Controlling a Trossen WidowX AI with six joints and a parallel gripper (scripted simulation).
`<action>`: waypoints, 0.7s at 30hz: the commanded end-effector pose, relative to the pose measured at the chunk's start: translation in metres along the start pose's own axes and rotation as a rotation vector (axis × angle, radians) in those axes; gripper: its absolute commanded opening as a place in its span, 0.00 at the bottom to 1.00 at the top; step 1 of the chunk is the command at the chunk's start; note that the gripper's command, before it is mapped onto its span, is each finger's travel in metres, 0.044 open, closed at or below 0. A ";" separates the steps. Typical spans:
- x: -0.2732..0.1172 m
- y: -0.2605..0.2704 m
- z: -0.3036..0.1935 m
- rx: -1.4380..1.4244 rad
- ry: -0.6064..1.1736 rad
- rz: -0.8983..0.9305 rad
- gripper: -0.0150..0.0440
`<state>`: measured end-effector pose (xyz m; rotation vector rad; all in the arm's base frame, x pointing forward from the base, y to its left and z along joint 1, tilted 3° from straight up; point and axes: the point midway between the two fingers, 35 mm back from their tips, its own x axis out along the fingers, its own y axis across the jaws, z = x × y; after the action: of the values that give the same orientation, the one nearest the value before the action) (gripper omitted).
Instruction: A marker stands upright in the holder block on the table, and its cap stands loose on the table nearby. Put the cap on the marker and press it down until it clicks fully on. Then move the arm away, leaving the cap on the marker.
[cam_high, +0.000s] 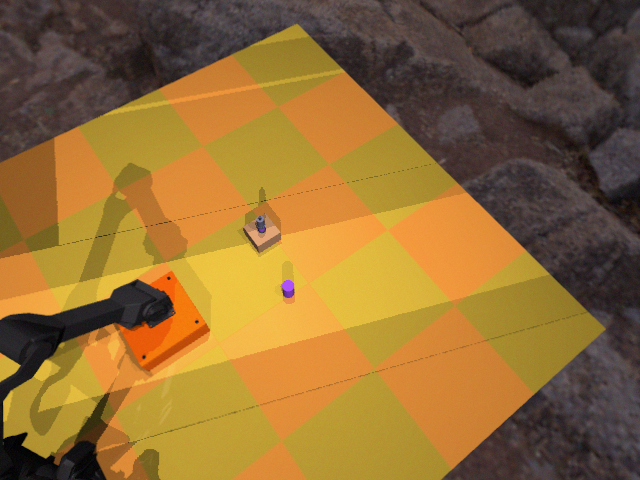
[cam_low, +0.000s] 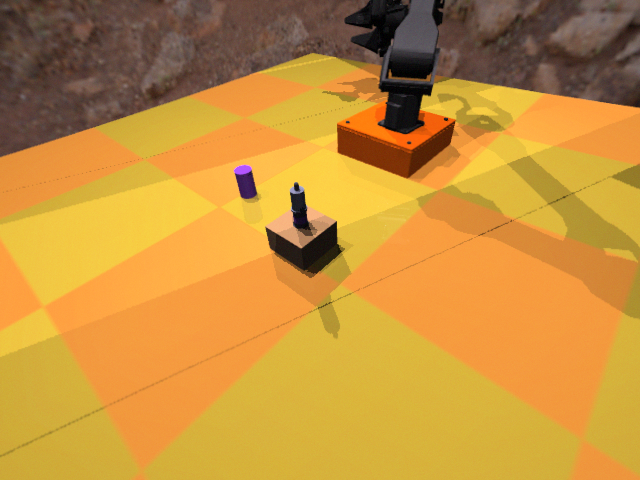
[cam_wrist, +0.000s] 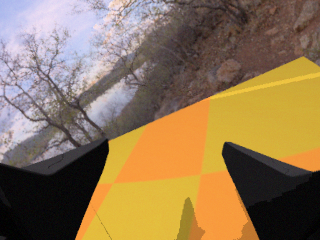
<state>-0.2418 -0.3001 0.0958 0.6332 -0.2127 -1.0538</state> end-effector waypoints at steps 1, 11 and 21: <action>0.000 0.000 -0.001 -0.005 0.009 -0.004 0.89; 0.111 0.076 -0.054 0.178 0.511 0.083 0.68; 0.185 0.186 -0.136 0.264 1.038 0.010 0.68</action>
<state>0.0013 -0.3561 0.0738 1.2565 0.3979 -0.6162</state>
